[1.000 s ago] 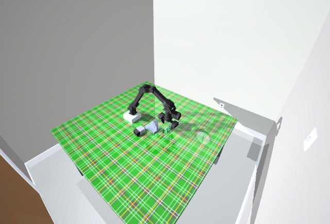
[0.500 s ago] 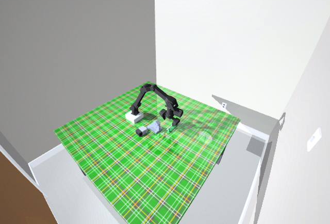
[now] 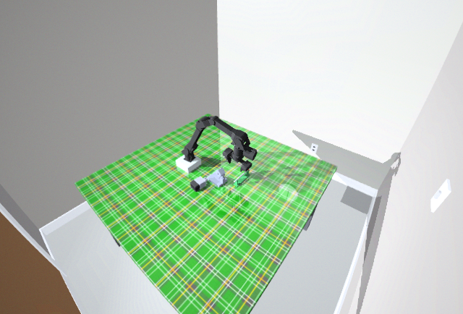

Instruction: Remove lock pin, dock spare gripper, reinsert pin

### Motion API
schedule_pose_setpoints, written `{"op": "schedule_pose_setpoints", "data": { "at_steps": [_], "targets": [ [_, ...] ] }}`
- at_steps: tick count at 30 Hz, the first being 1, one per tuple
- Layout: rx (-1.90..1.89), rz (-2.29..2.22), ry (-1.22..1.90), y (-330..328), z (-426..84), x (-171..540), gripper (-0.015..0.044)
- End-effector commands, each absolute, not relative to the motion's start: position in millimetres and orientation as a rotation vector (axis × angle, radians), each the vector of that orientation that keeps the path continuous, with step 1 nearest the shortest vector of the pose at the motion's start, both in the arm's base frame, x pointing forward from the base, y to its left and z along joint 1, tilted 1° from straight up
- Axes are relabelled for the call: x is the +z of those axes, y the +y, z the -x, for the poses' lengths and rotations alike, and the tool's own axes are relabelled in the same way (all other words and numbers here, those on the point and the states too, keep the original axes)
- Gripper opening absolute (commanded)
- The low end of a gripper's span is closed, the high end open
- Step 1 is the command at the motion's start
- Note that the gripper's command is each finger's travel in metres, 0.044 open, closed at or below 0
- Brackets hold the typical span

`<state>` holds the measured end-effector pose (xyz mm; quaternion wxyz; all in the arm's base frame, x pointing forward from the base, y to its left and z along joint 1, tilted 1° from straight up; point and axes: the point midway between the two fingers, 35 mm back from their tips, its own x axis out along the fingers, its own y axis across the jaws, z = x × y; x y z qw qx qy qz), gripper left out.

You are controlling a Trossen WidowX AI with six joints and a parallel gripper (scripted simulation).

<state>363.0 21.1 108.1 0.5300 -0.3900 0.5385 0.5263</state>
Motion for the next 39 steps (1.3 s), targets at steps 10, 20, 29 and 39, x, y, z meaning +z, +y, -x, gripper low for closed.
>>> {"op": "schedule_pose_setpoints", "data": {
  "at_steps": [10,20,29,39],
  "targets": [
    [1.207,0.928,1.26,21,-358,166,0.044],
    [1.211,0.806,1.203,-69,-311,150,0.044],
    [1.176,0.705,1.01,-137,-224,133,0.044],
    [1.124,0.697,0.891,-149,-181,124,0.044]
  ]
}}
